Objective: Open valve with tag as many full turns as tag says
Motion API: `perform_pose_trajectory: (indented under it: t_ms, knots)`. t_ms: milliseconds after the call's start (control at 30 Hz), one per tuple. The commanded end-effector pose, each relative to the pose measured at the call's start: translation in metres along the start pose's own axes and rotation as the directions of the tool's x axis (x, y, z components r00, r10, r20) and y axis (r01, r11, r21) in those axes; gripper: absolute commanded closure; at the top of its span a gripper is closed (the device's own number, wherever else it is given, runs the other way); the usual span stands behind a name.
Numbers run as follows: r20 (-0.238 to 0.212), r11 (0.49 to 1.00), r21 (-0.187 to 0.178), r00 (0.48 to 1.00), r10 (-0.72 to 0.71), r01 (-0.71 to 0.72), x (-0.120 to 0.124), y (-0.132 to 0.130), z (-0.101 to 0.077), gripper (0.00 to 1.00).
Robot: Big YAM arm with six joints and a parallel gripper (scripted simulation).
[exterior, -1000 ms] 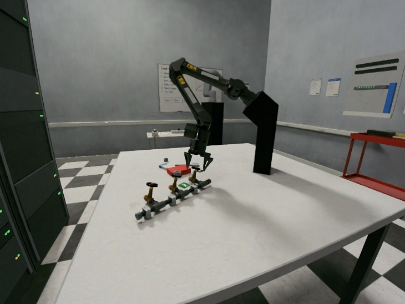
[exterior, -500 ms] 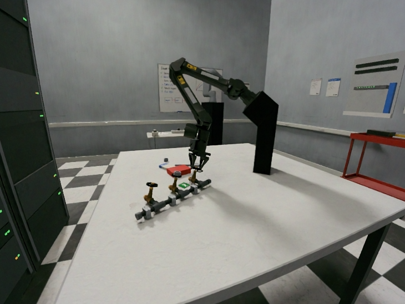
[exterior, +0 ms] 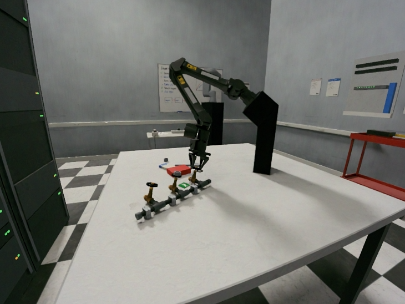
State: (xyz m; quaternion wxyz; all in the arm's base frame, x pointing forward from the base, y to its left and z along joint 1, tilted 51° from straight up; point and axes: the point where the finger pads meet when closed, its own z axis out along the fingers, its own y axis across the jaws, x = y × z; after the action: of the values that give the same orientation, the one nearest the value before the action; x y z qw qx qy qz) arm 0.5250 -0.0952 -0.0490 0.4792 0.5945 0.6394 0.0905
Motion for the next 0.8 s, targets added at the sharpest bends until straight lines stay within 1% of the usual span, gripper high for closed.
perform_pose_trajectory:
  t_ms: [0,167,267,467,600,667,733,767]
  knots:
    - [0.007,1.000,-0.004,1.000,0.028,-0.028,-0.0076,0.0029,-0.0006,1.00]
    - [0.007,0.999,-0.003,0.999,-0.043,0.043,-0.0075,0.0029,-0.0007,1.00]
    - [0.008,0.998,-0.003,0.998,-0.059,0.059,-0.0075,0.0029,-0.0007,1.00]
    - [0.008,0.978,-0.002,0.978,-0.208,0.208,-0.0075,0.0031,-0.0007,1.00]
    - [0.010,0.936,-0.004,0.936,-0.352,0.352,-0.0077,0.0040,-0.0007,1.00]
    - [0.011,0.901,-0.006,0.901,-0.435,0.435,-0.0077,0.0046,-0.0007,1.00]
    - [0.013,0.853,-0.006,0.853,-0.522,0.522,-0.0078,0.0050,-0.0006,1.00]
    - [0.013,0.853,-0.006,0.853,-0.522,0.522,-0.0078,0.0050,-0.0006,1.00]
